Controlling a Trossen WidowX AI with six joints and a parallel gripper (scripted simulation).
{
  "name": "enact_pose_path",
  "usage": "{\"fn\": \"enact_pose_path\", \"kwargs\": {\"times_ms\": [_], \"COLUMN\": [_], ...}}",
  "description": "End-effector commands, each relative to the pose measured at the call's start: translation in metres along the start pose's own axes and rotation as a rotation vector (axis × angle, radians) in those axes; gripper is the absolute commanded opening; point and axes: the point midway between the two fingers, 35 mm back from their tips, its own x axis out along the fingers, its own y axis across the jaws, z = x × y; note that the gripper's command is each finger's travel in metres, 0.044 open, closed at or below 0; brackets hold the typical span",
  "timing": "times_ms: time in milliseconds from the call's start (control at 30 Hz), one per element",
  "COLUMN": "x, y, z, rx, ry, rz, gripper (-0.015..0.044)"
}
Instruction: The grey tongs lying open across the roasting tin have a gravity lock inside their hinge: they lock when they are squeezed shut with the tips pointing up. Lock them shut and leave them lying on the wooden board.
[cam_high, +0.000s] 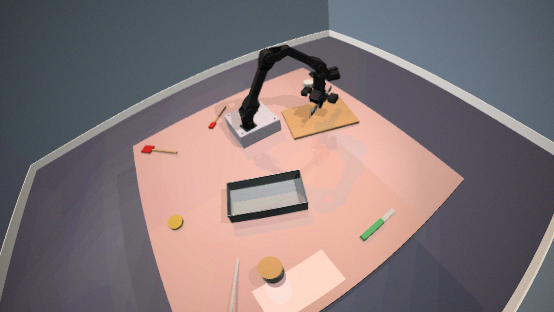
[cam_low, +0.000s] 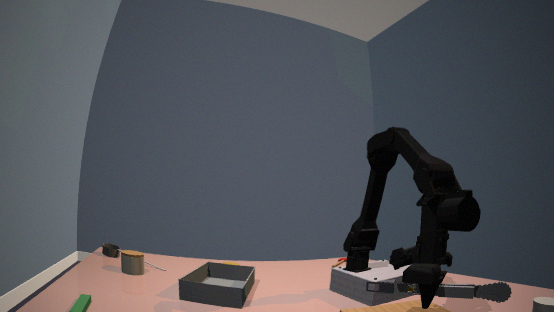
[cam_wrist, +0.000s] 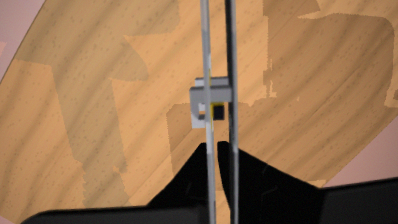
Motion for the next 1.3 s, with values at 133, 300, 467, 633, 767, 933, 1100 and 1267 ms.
{"fn": "enact_pose_path", "kwargs": {"times_ms": [133, 300, 467, 633, 767, 933, 1100, 1267], "x": [0.0143, 0.0166, 0.0143, 0.0143, 0.0143, 0.0143, 0.0143, 0.0096], "y": [-0.0009, -0.0011, -0.0014, -0.0014, -0.0014, -0.0014, -0.0014, -0.001], "z": [0.0027, 0.003, 0.0018, 0.0018, 0.0018, 0.0018, 0.0018, 0.0079], "rx": [-0.005, -0.005, 0.0, 0.0, 0.0, 0.0, 0.0, 0.0], "ry": [-0.005, -0.005, -0.002, -0.002, -0.002, -0.002, -0.002, -0.002], "rz": [0.002, 0.002, -0.002, -0.002, -0.002, -0.002, -0.002, -0.001], "gripper": [-0.015, -0.015, -0.0045, 0.0086, 0.0191, 0.0323, 0.044, 0.044]}}
